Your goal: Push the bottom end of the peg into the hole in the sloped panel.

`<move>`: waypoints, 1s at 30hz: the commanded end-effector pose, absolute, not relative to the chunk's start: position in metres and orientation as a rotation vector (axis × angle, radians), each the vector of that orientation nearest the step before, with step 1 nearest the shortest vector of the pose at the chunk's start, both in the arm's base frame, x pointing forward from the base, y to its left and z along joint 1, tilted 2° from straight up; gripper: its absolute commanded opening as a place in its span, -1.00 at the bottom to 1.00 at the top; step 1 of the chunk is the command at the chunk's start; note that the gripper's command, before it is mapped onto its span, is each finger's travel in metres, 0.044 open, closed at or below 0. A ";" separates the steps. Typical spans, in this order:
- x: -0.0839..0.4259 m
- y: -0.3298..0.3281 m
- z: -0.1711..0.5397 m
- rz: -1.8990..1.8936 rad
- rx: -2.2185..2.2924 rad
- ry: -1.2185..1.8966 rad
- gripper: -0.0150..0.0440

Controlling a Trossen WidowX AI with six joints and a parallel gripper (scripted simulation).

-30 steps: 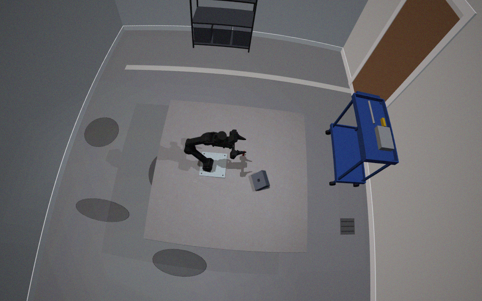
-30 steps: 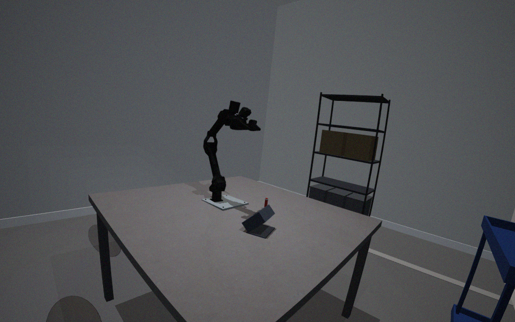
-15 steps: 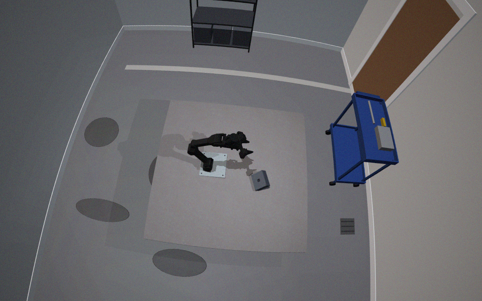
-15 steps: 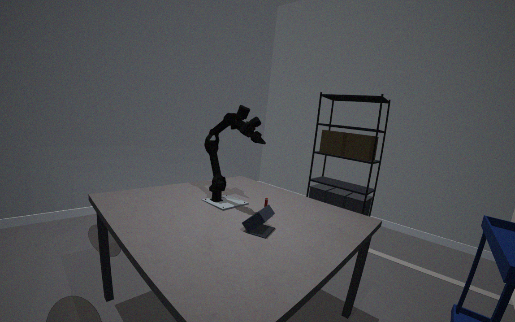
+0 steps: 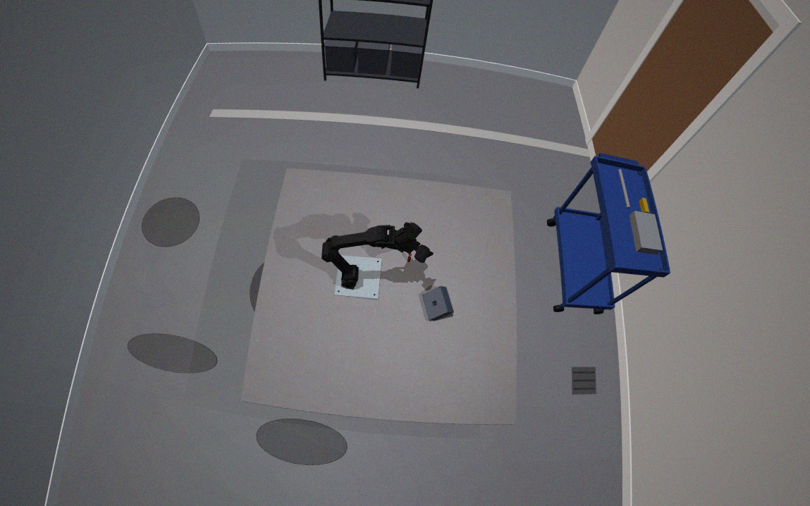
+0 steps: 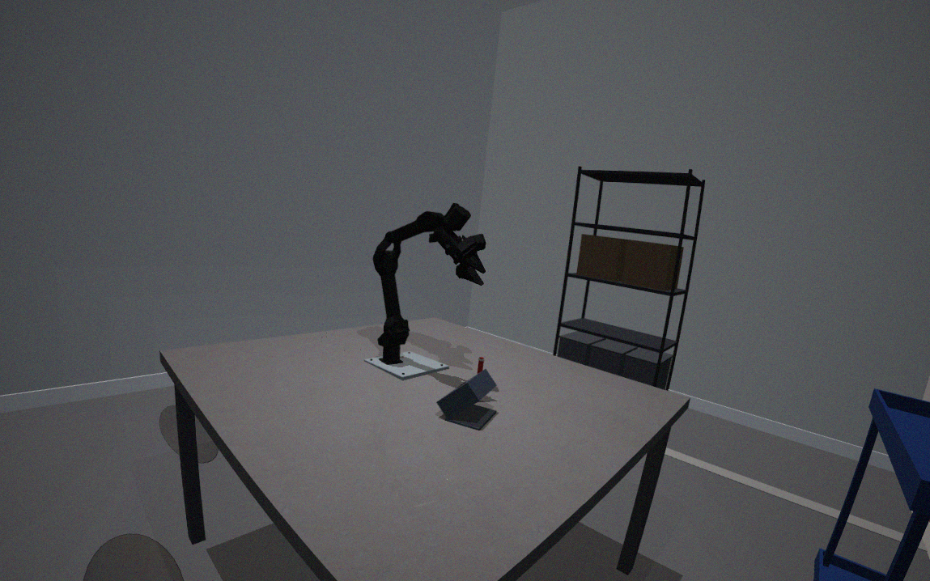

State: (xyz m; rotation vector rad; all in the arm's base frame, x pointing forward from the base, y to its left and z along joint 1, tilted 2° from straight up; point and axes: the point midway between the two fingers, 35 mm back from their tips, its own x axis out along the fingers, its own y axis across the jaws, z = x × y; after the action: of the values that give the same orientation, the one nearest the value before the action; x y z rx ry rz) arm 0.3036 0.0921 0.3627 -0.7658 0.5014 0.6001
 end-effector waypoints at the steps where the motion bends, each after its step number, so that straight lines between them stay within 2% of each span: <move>1: 0.308 0.099 0.346 0.660 -0.855 0.529 1.00; 30: 0.303 0.154 0.231 1.273 -1.550 0.540 1.00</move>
State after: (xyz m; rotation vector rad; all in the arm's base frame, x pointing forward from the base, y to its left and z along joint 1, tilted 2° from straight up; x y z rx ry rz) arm 0.3052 0.1500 0.2429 -1.4939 0.5415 1.2094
